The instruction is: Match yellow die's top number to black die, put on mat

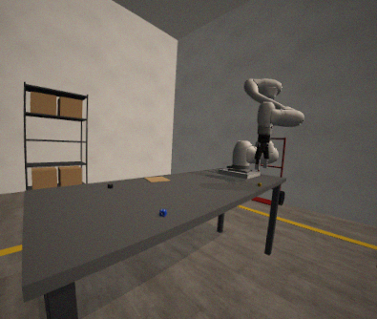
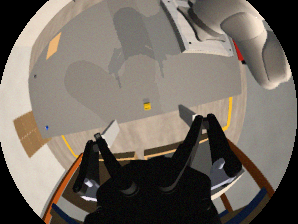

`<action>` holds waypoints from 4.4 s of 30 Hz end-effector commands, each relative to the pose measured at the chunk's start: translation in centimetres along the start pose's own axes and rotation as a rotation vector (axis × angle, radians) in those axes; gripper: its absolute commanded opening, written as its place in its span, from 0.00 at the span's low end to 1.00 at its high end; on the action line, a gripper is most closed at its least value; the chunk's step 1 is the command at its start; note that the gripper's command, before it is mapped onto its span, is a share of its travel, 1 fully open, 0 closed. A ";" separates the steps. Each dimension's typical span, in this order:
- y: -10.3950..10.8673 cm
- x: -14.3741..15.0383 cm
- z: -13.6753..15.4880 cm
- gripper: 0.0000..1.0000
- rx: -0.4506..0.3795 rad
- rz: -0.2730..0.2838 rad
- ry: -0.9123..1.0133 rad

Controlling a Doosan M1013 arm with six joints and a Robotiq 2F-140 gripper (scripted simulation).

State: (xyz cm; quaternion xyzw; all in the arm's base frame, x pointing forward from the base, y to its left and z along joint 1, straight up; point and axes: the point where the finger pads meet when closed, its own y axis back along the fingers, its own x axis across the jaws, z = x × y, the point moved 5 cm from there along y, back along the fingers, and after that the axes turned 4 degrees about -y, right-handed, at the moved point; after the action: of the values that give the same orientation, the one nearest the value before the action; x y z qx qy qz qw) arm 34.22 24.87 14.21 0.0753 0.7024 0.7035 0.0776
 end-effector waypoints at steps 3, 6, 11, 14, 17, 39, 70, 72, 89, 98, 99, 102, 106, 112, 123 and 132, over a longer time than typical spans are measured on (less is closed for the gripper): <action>2.8 0.0 0.0 1.00 0.000 0.001 0.000; 3.1 0.0 0.0 1.00 0.000 0.001 0.000; 3.2 0.0 0.0 1.00 0.000 0.001 0.000; 3.2 0.0 0.0 1.00 0.000 0.001 0.000; 3.1 0.0 0.0 1.00 0.000 0.001 -0.003; 0.8 0.0 0.0 1.00 0.000 0.001 -0.045; -1.4 0.1 -0.1 0.29 0.000 0.001 -0.045; -1.4 0.1 -0.1 0.29 0.000 0.001 -0.045; -1.6 0.1 -0.1 0.29 0.000 0.001 -0.045; -2.1 0.1 -0.1 0.29 0.000 0.001 -0.045; -2.2 0.1 -0.1 0.29 0.000 0.001 -0.045; -2.6 0.1 -0.1 0.29 0.000 0.001 -0.045; -3.2 0.1 0.0 0.29 0.000 0.001 -0.045; -4.2 0.1 0.0 0.29 0.000 0.001 -0.045; -5.6 0.1 0.0 0.29 0.000 0.001 -0.045; -6.3 0.0 0.0 0.29 0.000 0.001 -0.045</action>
State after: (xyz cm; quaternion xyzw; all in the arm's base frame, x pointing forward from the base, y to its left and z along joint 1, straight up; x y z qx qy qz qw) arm 34.21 24.91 7.91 0.0913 0.7006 0.7015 0.0932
